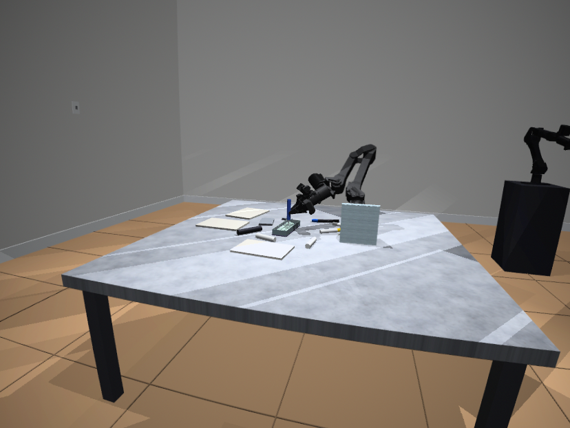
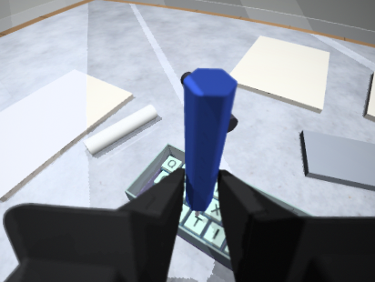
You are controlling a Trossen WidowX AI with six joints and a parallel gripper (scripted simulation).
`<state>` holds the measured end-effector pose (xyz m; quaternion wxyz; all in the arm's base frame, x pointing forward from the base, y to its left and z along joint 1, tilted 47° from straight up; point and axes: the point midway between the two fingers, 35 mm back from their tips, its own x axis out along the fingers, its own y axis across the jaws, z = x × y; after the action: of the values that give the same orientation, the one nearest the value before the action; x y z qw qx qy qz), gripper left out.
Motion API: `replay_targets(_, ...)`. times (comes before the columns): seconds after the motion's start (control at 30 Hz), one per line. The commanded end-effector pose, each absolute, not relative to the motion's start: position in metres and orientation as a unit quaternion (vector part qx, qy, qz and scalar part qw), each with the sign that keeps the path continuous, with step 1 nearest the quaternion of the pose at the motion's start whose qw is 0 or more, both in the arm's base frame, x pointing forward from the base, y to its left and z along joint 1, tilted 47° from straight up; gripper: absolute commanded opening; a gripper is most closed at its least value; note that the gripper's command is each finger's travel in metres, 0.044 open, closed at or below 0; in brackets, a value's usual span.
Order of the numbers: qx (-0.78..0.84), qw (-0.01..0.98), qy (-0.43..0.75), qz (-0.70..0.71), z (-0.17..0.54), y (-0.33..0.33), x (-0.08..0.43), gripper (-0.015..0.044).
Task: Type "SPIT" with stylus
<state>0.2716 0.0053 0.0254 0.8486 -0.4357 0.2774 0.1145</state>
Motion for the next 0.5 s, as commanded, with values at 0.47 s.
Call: replay_targets(0.47, -0.437, 0.847, 0.279, 0.117, 0.0189, 0.0009, 0.27, 0.0081)
